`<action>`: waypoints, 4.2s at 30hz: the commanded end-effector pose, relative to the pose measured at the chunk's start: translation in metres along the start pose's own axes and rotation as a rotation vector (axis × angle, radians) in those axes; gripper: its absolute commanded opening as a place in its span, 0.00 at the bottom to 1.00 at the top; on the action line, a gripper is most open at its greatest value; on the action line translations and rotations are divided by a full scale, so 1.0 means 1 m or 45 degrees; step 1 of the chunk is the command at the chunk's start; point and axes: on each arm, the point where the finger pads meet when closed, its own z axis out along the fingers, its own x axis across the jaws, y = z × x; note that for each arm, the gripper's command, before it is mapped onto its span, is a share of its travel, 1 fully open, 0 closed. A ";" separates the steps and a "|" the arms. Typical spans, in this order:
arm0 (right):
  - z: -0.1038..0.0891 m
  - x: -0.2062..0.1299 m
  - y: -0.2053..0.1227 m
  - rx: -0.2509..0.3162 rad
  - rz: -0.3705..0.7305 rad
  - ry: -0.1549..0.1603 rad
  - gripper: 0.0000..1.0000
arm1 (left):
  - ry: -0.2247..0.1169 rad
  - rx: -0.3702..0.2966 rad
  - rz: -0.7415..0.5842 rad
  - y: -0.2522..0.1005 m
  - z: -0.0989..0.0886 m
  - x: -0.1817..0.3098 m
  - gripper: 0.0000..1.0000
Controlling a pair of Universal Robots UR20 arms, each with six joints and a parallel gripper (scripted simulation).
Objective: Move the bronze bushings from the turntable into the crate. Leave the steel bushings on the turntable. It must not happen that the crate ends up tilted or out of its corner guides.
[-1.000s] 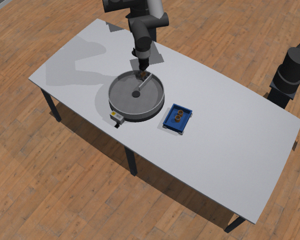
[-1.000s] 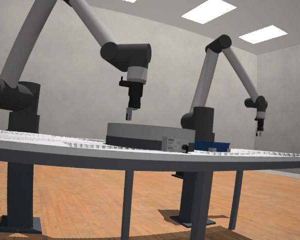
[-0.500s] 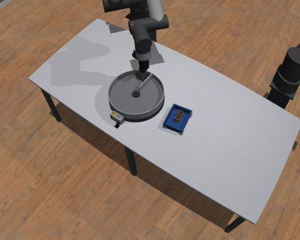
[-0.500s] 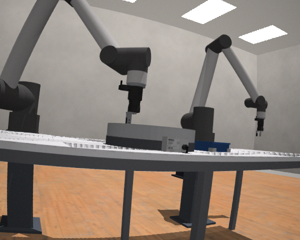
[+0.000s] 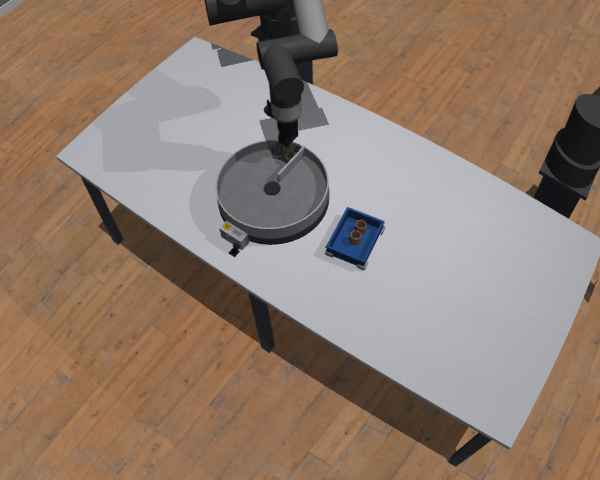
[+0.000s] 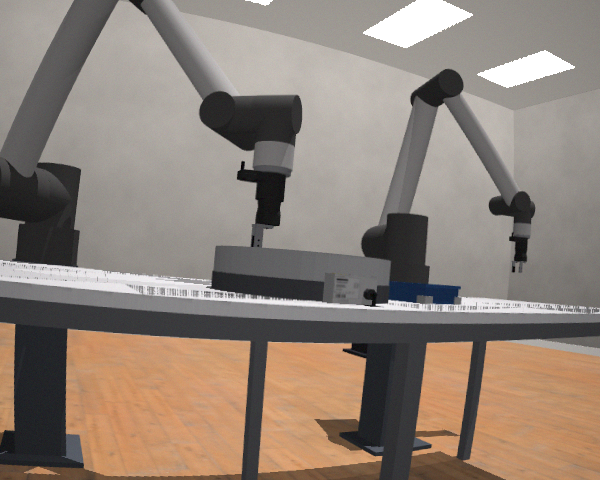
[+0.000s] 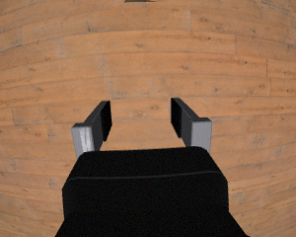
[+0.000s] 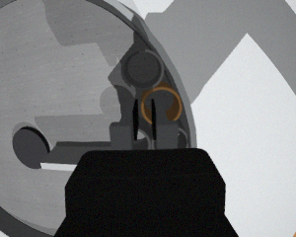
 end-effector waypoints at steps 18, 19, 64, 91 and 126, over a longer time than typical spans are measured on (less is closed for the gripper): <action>0.000 0.000 0.000 -0.001 0.000 -0.001 0.36 | 0.000 -0.002 0.000 0.001 -0.001 0.000 1.00; 0.001 0.000 0.000 -0.001 0.000 -0.001 0.36 | 0.000 -0.002 0.000 0.001 -0.001 0.000 1.00; 0.010 0.000 0.000 -0.001 0.000 -0.001 0.36 | 0.000 -0.002 0.000 0.001 -0.001 0.000 1.00; 0.032 0.000 0.000 -0.001 0.000 -0.001 0.36 | 0.000 -0.002 0.000 0.001 -0.001 0.000 1.00; 0.032 0.000 0.000 -0.001 0.000 -0.001 0.00 | 0.000 -0.002 0.000 0.001 -0.001 0.000 1.00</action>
